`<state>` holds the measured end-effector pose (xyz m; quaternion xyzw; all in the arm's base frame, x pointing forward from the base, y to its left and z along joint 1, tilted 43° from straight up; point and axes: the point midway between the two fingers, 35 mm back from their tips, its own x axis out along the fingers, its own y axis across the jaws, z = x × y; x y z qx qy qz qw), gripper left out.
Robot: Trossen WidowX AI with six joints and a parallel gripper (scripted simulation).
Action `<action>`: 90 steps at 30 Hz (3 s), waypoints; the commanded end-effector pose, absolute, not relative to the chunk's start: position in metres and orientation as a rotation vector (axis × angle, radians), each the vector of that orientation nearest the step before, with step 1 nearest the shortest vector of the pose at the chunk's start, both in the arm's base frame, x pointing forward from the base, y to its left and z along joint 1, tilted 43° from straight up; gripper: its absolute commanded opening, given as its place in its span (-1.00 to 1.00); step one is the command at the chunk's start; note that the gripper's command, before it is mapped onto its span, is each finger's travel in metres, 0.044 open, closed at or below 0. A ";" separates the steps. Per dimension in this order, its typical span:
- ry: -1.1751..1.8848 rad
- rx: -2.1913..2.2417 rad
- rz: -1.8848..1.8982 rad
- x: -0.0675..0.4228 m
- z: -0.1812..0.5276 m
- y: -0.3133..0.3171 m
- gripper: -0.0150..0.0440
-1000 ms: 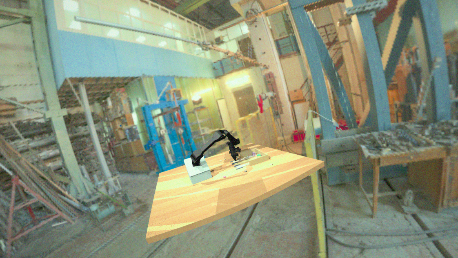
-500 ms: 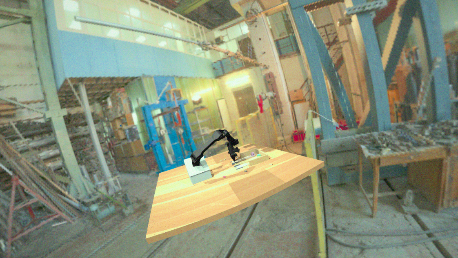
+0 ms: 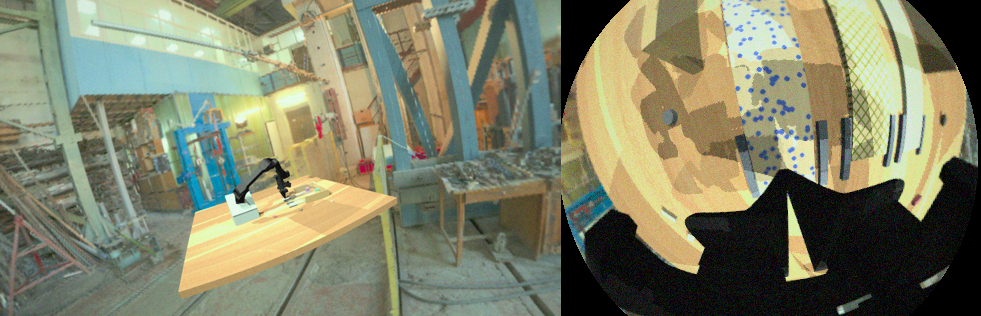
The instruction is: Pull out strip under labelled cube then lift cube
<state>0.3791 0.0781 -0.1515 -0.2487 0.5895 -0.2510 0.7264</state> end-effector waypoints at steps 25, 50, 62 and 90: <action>1.327 -0.552 -0.559 0.331 -0.164 0.069 -0.49; 1.328 -0.552 -0.559 0.296 -0.169 0.067 -0.49; 1.329 -0.552 -0.558 0.279 -0.172 0.066 -0.49; 1.331 -0.552 -0.558 0.241 -0.177 0.063 -0.49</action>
